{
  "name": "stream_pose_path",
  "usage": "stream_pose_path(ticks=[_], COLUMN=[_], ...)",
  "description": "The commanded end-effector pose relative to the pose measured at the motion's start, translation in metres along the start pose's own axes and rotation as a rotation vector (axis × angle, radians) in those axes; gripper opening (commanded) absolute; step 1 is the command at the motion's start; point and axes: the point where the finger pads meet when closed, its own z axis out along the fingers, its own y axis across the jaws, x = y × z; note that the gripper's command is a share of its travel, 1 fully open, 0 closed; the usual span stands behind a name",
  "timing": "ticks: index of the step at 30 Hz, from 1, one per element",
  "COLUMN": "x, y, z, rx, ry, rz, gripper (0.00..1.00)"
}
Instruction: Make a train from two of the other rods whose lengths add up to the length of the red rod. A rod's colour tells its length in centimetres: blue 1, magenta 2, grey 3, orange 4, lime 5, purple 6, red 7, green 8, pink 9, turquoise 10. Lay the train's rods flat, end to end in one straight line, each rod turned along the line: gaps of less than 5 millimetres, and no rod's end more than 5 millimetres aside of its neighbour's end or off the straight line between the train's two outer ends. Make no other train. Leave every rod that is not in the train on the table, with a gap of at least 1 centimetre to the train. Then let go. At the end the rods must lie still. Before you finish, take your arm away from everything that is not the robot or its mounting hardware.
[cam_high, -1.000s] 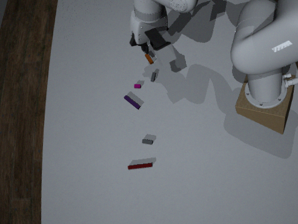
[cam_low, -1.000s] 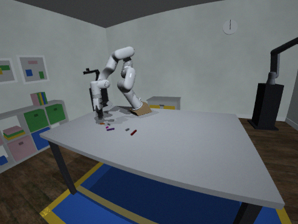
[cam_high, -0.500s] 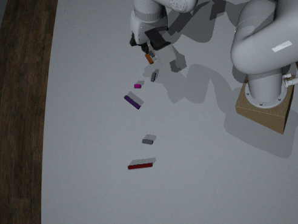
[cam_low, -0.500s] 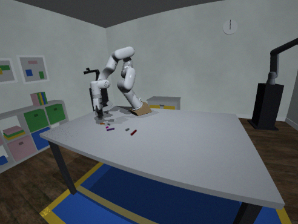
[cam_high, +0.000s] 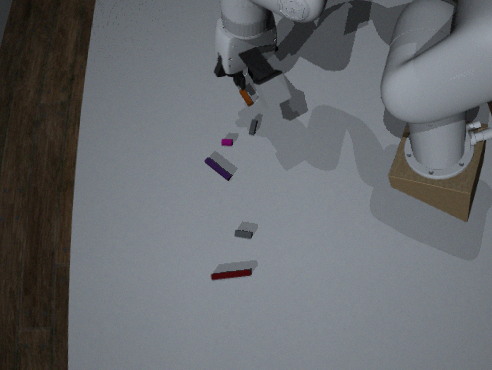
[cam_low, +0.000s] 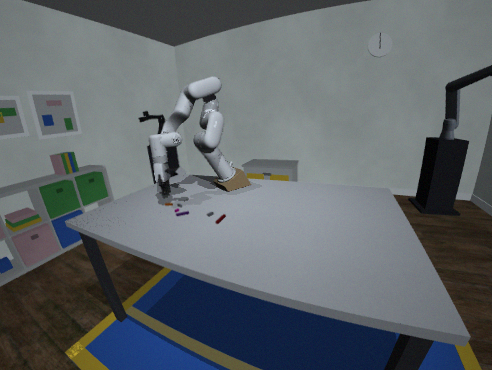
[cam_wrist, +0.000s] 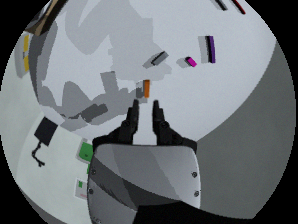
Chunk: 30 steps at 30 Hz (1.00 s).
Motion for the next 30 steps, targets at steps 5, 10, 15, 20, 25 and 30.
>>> stream_pose_path(ticks=[5,10,15,20,25,30], x=[-0.001,-0.001,-0.001,-0.001,-0.001,-0.001], y=[0.001,0.001,0.001,0.001,0.001,0.001], z=[0.005,0.012,0.020,0.025,0.033,0.039], rx=[-0.002,-0.002,-0.002,-0.002,-0.002,-0.002], ry=[-0.002,-0.002,-0.002,-0.002,-0.002,-0.002], rz=[0.000,0.000,0.000,0.000,0.000,0.000], gripper=[0.24,0.24,0.24,0.24,0.24,0.24])
